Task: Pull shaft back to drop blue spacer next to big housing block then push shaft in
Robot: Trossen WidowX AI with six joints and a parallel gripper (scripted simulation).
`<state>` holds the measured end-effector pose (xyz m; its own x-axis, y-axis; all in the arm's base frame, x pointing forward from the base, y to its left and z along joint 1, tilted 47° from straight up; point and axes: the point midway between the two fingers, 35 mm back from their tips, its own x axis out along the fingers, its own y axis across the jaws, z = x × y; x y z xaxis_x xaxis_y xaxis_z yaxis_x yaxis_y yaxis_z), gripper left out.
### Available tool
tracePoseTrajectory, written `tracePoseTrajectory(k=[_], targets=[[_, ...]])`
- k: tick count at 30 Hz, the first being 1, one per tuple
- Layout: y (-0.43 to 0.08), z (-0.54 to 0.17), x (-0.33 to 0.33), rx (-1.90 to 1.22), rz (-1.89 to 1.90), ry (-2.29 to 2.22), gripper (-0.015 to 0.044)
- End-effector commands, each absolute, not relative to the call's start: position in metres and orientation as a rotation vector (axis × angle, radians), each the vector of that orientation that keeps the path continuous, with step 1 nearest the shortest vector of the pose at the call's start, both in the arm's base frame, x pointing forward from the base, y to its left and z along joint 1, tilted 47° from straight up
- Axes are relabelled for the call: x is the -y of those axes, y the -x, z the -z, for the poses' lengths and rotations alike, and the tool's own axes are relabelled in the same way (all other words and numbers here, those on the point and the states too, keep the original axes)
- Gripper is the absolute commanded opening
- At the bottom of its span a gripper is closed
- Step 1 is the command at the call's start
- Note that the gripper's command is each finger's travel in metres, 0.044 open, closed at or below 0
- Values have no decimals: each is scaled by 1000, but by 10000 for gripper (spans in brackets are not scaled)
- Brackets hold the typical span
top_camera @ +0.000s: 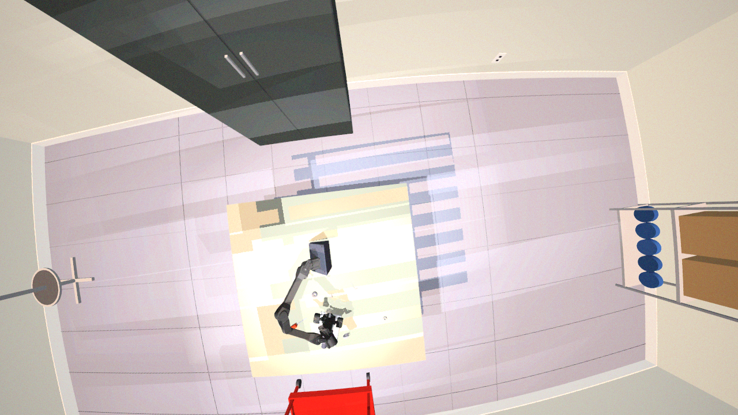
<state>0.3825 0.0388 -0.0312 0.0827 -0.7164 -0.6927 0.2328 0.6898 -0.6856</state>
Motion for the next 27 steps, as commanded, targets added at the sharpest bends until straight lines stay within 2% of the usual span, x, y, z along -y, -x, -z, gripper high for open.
tracePoseTrajectory(k=[1,27], targets=[[-385,30,-39,-1298,746,454,0],[-386,30,-39,-1288,745,451,0]])
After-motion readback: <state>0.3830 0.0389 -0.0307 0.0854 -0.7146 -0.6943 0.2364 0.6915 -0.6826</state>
